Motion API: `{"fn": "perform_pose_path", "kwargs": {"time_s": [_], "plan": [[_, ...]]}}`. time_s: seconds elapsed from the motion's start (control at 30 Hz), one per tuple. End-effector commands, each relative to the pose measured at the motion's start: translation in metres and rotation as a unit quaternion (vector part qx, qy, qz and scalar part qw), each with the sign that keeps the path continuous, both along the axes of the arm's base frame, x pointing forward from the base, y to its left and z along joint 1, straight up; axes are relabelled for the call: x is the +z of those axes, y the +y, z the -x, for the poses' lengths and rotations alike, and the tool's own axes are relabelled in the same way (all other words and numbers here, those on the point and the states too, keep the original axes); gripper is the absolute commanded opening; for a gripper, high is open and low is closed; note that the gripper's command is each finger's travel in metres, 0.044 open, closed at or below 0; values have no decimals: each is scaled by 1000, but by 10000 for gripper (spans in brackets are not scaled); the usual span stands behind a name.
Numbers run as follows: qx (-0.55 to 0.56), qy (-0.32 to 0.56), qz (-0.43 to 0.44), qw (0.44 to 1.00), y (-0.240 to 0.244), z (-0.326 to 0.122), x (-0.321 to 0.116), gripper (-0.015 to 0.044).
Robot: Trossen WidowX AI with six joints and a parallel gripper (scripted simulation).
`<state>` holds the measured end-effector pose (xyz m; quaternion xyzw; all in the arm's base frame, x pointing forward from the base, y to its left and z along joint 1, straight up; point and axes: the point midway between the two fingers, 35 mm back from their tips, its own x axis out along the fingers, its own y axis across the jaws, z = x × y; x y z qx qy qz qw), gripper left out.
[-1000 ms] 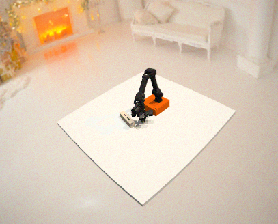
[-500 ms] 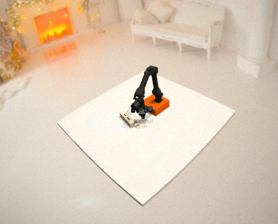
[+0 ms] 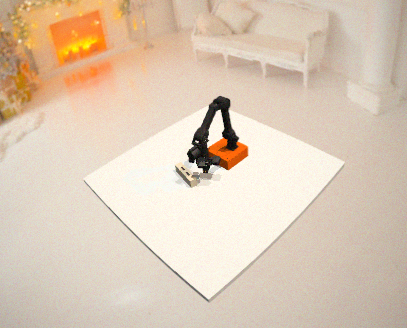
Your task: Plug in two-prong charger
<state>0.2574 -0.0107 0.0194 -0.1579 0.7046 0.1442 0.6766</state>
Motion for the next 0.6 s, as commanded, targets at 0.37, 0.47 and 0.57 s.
{"fn": "perform_pose_path", "kwargs": {"time_s": [0.37,0.47,0.57], "plan": [[-97,1,-2,995,-27,7,-11,0],[-116,1,-3,993,-32,9,-13,0],[-135,1,-3,991,-37,10,-15,0]]}}
